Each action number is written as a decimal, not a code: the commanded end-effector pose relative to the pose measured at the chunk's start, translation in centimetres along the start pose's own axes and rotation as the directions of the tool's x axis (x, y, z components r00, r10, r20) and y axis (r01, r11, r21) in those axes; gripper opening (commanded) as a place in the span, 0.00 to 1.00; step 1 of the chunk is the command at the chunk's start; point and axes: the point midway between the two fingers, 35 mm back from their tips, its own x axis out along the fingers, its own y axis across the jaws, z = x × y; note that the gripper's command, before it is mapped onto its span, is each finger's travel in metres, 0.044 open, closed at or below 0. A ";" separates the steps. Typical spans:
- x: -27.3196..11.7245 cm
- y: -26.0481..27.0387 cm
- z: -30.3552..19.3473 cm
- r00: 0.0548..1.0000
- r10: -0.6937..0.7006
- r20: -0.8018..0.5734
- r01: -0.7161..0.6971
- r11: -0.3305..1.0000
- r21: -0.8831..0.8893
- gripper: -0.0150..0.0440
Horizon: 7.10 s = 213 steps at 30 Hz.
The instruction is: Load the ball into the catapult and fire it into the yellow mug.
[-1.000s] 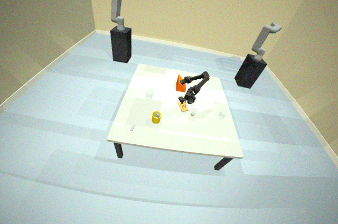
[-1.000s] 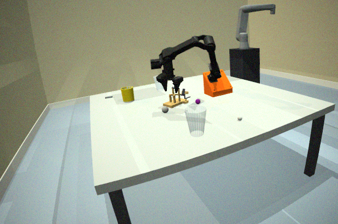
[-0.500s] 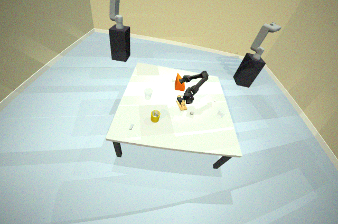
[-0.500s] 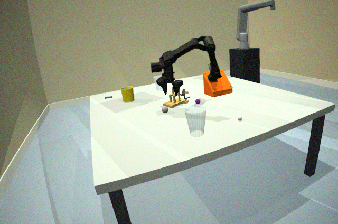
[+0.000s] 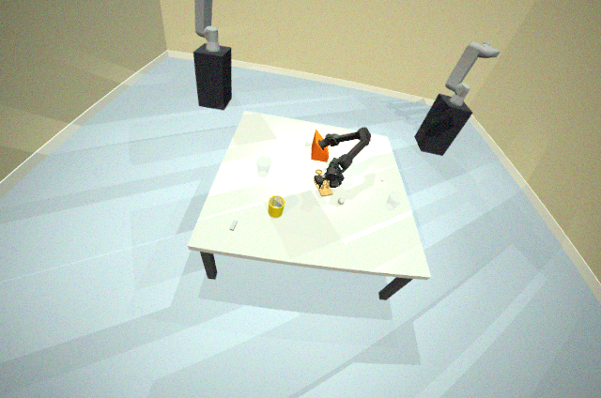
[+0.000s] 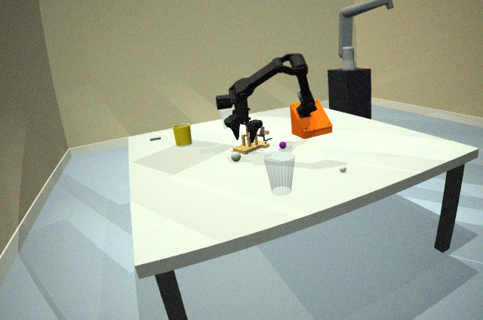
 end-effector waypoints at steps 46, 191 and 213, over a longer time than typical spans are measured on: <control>-4.2 -8.6 -4.4 1.000 -0.016 -0.005 0.017 0.898 0.440 0.25; 0.8 -15.8 -10.0 1.000 -0.008 -0.005 0.009 0.699 0.715 0.51; -3.4 -16.0 -10.0 1.000 -0.008 -0.005 0.009 0.695 0.719 0.25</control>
